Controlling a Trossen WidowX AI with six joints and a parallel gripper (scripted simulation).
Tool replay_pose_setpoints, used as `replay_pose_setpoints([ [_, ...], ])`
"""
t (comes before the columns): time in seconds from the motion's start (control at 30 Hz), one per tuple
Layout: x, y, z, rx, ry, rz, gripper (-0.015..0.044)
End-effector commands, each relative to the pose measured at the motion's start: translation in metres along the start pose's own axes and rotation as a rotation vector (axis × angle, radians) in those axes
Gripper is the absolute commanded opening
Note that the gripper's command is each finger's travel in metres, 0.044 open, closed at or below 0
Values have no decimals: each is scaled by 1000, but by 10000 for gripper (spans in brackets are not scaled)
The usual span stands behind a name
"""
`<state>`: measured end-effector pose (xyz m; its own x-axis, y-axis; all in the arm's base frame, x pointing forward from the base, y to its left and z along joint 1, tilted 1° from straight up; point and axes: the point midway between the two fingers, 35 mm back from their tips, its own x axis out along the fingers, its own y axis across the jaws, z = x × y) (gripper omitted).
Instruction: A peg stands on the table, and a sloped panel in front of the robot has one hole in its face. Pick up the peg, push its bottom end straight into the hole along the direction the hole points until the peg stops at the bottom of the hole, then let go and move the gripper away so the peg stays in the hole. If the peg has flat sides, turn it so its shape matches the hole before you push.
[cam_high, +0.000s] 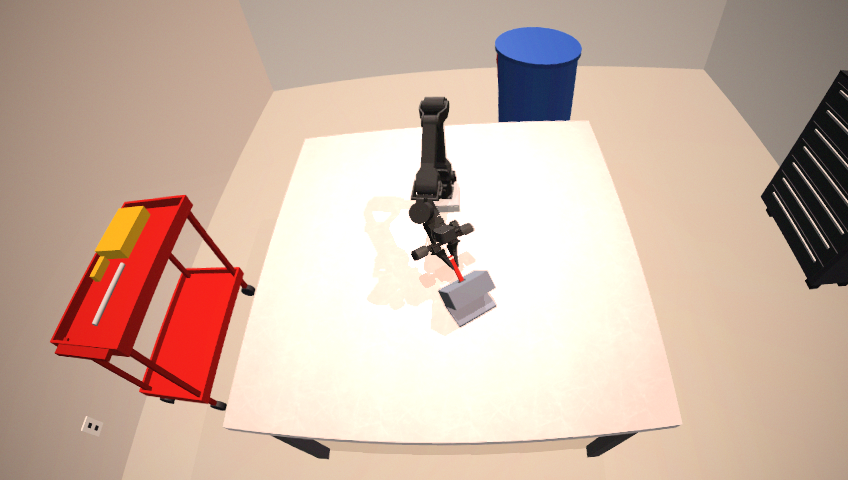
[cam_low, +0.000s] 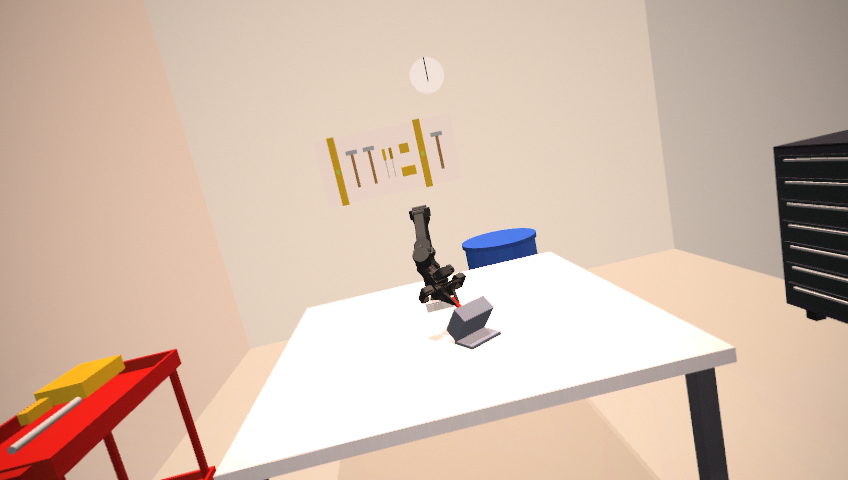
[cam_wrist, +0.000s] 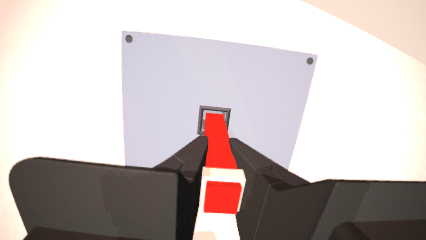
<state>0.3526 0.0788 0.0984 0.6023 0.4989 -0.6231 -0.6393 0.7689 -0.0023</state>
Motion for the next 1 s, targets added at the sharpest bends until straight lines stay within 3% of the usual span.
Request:
replay_pose_setpoints([
  [0.0, 3, 0, -1, 5, 3, -2, 0],
  [0.97, 21, 0, 1, 5, 1, -1, 0],
])
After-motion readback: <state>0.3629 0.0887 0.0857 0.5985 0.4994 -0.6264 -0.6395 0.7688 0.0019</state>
